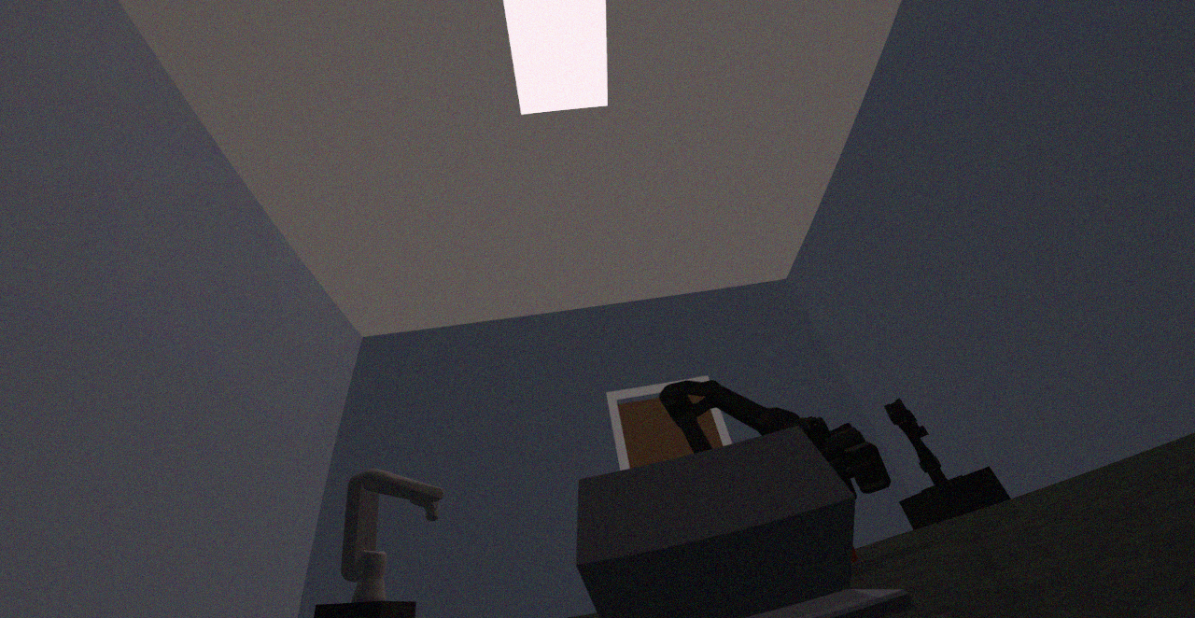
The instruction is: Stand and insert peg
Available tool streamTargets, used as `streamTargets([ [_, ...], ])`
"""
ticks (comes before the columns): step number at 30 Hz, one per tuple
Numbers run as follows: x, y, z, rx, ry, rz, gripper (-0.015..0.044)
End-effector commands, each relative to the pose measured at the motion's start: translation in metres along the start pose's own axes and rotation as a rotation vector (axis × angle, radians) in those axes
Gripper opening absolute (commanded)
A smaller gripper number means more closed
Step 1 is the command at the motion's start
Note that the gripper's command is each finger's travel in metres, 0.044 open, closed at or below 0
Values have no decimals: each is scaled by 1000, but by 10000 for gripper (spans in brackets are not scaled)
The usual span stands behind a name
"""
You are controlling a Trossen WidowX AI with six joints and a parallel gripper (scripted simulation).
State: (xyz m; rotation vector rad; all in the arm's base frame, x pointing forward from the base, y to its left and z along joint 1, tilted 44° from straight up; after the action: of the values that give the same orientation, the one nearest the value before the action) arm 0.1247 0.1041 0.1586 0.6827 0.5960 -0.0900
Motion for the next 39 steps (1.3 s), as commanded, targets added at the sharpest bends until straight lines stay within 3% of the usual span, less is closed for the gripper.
streamTargets([
  [1, -1, 0, -3, -3, -34, -11, 49],
  [23, -11, 2, -23, -2, -220, -43, 49],
  [39, -14, 2, -24, -3, -192, -39, 49],
])
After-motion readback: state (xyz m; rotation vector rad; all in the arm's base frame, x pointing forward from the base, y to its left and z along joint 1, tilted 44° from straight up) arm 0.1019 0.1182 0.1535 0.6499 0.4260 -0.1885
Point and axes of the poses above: the point midway between the two fingers, 35 mm back from their tips, its own x axis out along the fingers, its own y axis across the jaws, z = x × y, the point moved 6 cm from there along -x, back along the fingers, and after that the axes turned 9 degrees about -x, right-handed, at the moved point
